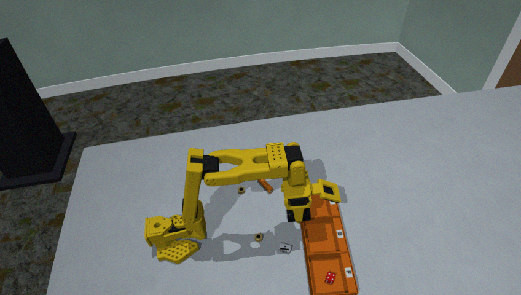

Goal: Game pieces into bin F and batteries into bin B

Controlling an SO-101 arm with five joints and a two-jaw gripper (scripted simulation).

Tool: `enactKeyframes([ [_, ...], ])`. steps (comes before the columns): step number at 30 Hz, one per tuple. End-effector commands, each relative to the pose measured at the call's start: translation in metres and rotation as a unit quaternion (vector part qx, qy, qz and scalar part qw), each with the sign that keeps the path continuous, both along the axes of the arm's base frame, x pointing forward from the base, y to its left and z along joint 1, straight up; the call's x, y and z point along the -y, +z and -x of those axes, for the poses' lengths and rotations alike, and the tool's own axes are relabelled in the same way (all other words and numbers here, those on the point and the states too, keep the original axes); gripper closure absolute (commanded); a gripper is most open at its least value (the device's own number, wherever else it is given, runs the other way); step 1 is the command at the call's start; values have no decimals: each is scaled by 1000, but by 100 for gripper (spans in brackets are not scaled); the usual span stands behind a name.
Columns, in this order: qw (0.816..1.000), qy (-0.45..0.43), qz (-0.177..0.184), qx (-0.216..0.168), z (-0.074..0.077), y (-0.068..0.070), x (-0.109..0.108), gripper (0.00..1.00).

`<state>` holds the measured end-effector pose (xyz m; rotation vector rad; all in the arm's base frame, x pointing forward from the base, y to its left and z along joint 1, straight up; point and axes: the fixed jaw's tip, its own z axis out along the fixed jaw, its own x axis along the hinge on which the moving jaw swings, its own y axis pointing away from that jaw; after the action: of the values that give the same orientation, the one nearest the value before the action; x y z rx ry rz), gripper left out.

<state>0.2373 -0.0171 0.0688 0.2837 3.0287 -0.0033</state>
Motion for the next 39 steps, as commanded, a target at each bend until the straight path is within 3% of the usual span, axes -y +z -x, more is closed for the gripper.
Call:
enactKeyframes([
  [1, 1000, -2, 3, 26, -6, 11, 3, 100],
  [39, 998, -13, 10, 58, -26, 11, 19, 100],
])
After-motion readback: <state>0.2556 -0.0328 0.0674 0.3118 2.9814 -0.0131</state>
